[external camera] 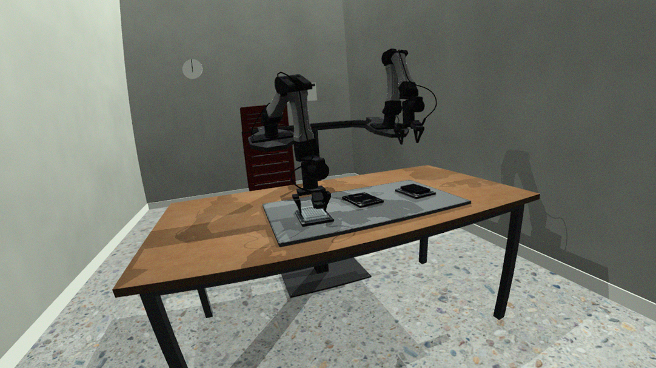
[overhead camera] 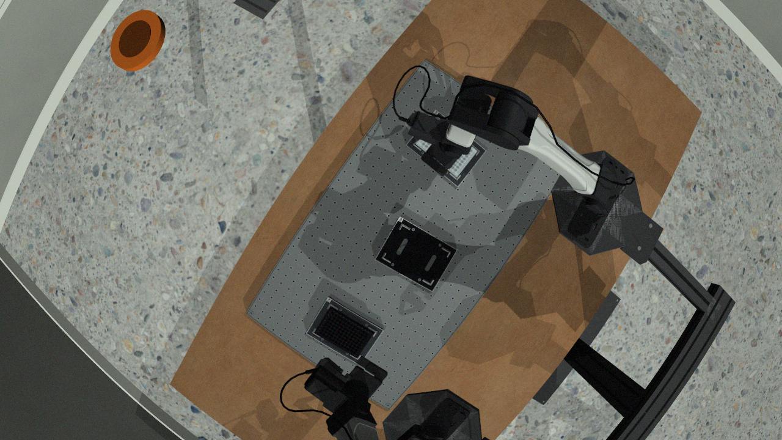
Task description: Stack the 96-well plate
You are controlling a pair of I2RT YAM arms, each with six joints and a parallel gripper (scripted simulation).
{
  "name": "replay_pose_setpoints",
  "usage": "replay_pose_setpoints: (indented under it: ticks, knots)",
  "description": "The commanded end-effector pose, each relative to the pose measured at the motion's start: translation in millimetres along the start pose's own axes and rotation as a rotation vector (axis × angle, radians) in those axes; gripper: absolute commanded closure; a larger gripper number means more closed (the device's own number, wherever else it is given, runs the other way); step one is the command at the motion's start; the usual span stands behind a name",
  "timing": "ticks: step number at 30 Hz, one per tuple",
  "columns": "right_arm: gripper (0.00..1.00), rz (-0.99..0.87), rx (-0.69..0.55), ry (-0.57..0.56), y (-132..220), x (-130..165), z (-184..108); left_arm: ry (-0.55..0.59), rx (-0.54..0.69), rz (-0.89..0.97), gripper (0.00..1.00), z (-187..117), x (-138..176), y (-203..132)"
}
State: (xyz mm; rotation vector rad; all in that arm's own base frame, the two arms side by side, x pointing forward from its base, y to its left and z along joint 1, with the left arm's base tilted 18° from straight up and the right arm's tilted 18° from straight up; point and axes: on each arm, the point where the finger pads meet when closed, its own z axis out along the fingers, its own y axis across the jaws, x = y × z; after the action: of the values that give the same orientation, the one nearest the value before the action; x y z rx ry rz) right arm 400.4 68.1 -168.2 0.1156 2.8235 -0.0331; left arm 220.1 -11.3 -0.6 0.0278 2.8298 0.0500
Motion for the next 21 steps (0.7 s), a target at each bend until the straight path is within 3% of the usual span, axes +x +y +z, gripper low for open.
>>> replay_pose_setpoints:
  ticks: [1, 17, 18, 21]
  knots:
    - [0.00, -0.005, -0.004, 0.027, -0.2, 5.8, 7.6, -0.003, -0.002, -0.004, 0.00, -1.4, -0.6, 0.6]
    - [0.00, -0.004, -0.006, 0.020, 0.4, 4.2, 7.6, -0.003, -0.002, -0.004, 0.00, -1.4, -0.6, 0.6]
    - [1.00, -0.004, -0.005, 0.021, 0.2, 5.0, 7.7, -0.003, -0.002, -0.004, 0.00, -1.4, -0.6, 0.6]
    - [1.00, -0.003, -0.005, 0.021, 0.2, 5.1, 7.7, -0.003, -0.002, -0.004, 0.00, -1.4, -0.6, 0.6]
